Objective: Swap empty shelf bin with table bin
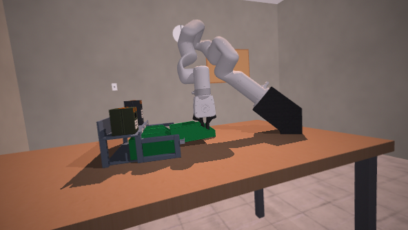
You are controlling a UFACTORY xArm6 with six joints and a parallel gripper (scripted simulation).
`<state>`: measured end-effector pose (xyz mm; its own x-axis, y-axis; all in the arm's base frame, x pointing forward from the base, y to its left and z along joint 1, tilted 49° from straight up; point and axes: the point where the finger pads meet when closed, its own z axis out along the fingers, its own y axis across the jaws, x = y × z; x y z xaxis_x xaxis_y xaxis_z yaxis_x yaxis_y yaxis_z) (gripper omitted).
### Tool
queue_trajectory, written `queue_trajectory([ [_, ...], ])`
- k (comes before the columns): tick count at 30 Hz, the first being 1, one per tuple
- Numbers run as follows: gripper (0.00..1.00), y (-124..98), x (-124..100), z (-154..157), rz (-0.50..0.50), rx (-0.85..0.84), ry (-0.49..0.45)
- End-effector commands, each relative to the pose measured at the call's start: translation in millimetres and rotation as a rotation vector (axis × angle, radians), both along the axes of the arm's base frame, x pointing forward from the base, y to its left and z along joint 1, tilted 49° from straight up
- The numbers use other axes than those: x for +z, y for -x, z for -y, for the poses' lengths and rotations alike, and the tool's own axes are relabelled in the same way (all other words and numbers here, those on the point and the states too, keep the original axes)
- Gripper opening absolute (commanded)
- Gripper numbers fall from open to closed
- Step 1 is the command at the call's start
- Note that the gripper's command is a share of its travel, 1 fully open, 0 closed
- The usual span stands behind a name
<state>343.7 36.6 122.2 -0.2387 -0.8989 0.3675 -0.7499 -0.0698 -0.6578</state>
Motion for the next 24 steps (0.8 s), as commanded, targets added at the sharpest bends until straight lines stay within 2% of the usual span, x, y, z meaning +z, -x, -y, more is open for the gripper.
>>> queue_trajectory([
  [1,0.00,-0.3,0.4,-0.5,0.001,0.001,-0.001],
  [24,0.00,6.0,-5.1,0.1,0.001,0.001,-0.001],
])
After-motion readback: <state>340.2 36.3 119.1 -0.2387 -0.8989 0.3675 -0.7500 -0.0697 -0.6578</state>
